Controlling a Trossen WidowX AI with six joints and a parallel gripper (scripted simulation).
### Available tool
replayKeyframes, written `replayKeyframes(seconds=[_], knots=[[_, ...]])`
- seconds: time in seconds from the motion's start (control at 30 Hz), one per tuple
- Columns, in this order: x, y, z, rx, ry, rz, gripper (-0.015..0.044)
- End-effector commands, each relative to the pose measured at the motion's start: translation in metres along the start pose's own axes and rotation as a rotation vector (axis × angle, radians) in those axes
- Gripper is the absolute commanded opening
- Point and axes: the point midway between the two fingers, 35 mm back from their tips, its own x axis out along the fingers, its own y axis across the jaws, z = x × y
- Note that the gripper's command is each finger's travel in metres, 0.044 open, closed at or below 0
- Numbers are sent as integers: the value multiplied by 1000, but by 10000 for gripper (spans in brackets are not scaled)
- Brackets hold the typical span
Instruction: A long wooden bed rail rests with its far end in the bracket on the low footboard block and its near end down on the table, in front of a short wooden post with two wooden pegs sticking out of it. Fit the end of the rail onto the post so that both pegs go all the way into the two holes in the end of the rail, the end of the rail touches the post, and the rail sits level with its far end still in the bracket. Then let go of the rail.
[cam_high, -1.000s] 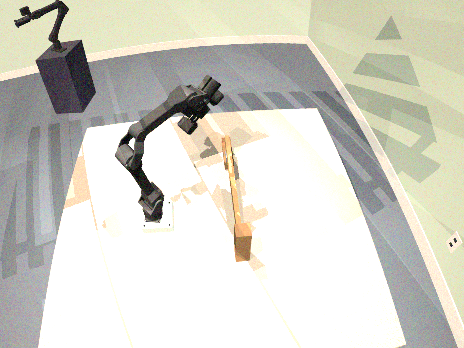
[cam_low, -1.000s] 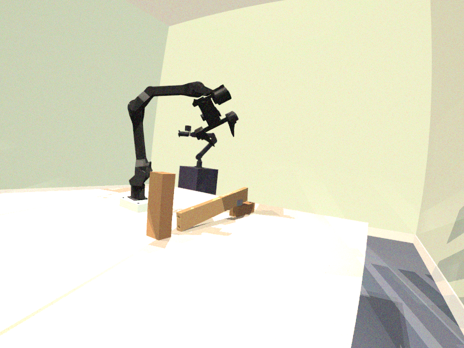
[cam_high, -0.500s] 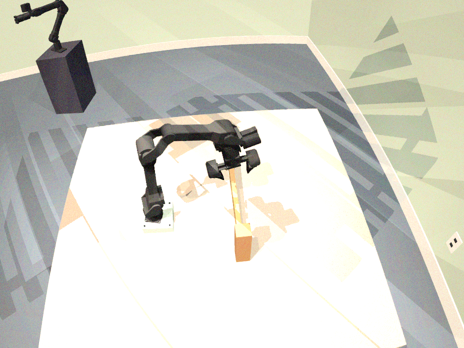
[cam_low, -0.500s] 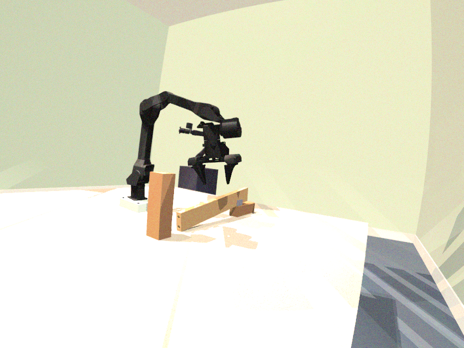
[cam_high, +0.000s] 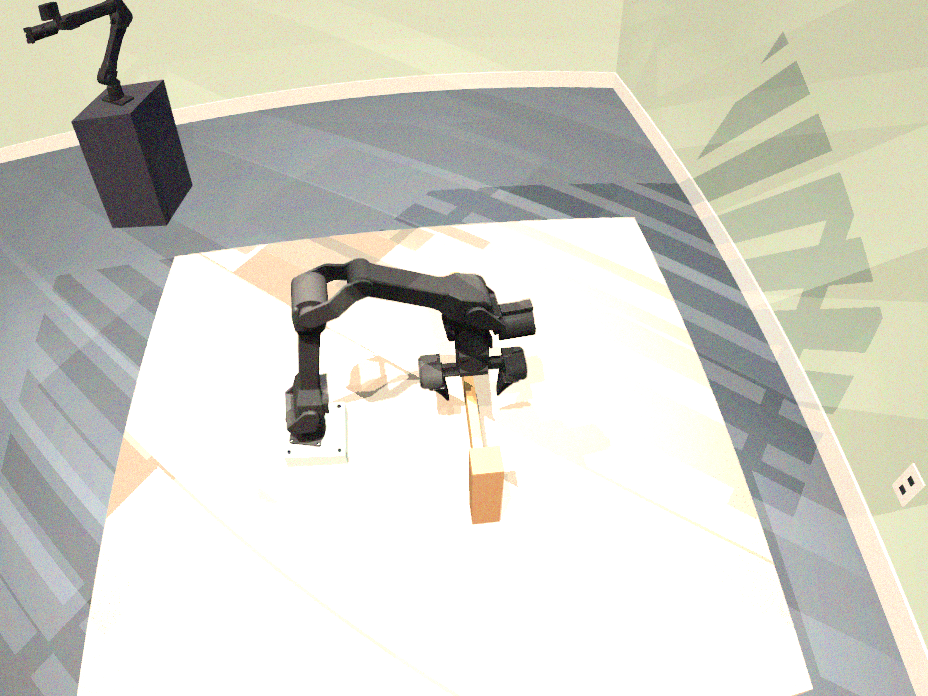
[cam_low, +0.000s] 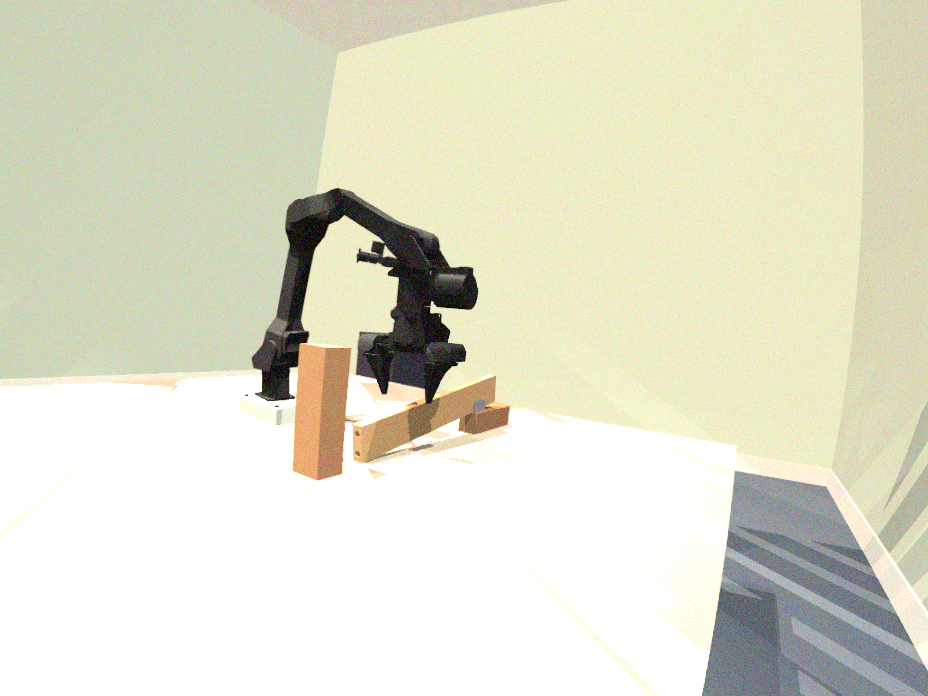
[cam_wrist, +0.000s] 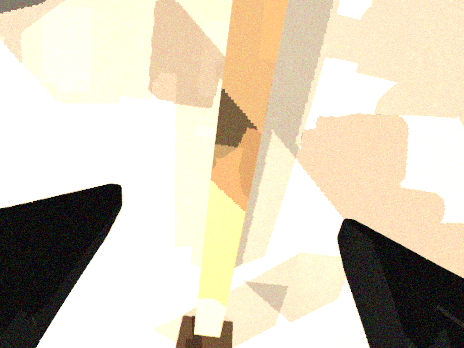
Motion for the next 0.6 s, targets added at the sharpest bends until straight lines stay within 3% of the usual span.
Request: replayKeyframes(seconds=[0.0,0.57], knots=[[10,1,-1,-3,6,12,440],[37,0,-2,-3,6,12,440]])
